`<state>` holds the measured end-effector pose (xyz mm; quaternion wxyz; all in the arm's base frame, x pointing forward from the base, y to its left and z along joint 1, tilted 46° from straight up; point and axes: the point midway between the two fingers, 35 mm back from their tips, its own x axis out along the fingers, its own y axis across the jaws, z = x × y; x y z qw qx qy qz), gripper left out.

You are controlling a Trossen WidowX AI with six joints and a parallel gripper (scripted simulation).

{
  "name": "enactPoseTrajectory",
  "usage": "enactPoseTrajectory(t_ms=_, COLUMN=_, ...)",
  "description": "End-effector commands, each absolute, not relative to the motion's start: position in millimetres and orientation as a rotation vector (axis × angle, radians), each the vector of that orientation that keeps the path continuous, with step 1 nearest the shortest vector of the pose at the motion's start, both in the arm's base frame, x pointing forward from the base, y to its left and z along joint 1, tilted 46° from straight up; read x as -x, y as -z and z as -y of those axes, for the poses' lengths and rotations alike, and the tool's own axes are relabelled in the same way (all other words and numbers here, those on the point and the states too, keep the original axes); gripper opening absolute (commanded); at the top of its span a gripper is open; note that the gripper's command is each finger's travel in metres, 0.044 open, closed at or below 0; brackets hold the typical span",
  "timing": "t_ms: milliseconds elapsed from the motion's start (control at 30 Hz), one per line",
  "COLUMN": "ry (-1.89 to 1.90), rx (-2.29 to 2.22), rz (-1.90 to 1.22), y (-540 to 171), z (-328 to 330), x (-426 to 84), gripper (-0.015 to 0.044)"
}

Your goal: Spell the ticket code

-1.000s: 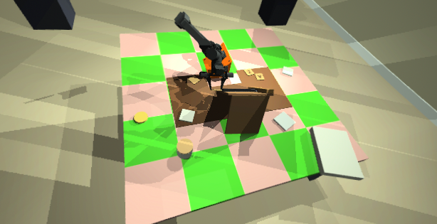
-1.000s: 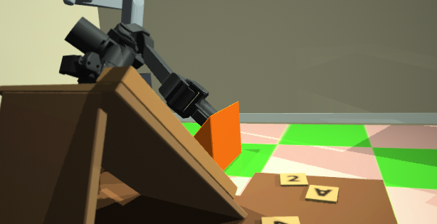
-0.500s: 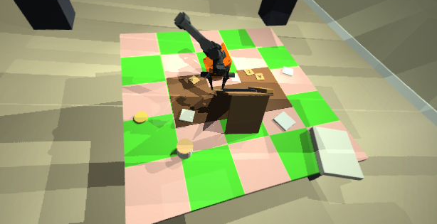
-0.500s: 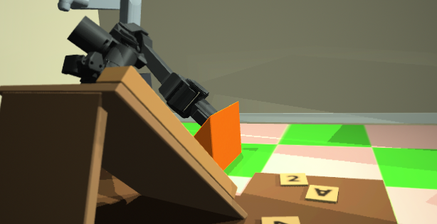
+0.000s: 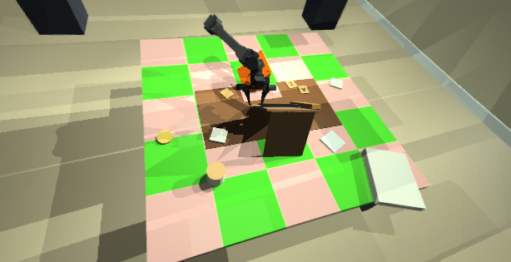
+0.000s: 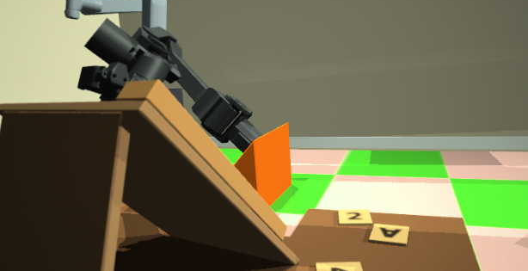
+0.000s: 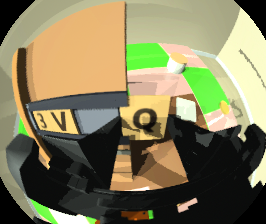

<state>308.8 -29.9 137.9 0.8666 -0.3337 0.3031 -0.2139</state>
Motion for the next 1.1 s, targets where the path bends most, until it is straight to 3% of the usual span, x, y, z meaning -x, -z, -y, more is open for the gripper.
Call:
enactPoseTrajectory(t_ms=0, ry=0.450, rx=0.699, rz=-0.640, y=-134, z=28, x=-309, gripper=0.0000)
enactPoseTrajectory(t_ms=1067, ry=0.449, rx=0.698, rz=-0.640, y=-123, z=17, x=-312, gripper=0.0000)
